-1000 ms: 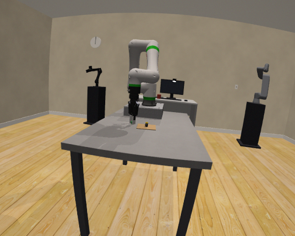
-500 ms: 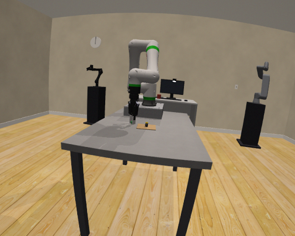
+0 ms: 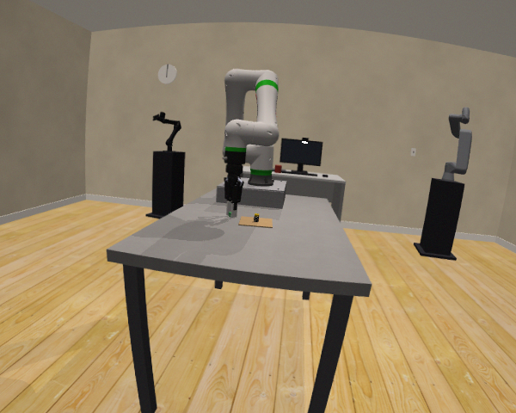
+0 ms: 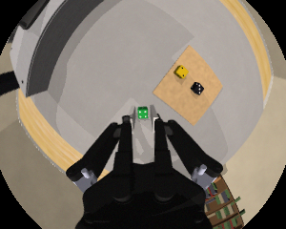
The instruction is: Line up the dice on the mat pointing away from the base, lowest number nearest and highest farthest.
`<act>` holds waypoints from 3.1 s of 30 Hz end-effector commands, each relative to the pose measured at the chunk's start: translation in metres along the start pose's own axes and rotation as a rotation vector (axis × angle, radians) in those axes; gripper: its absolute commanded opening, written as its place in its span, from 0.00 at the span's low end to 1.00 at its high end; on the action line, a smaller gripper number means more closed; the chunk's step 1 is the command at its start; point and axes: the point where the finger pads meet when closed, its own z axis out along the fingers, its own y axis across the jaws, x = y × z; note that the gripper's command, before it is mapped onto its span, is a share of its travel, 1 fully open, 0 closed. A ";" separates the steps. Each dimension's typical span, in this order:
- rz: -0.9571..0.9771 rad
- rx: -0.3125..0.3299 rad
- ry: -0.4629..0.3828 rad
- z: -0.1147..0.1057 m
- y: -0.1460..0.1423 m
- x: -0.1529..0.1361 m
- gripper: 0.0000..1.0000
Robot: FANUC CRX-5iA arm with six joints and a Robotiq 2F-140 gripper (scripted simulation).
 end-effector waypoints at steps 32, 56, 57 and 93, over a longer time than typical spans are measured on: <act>0.000 0.000 0.000 0.000 0.000 0.000 0.09; 0.000 0.000 0.000 -0.084 0.000 0.000 0.09; 0.000 0.000 0.000 -0.089 0.000 0.000 0.09; 0.242 0.000 0.000 -0.101 0.007 0.000 0.09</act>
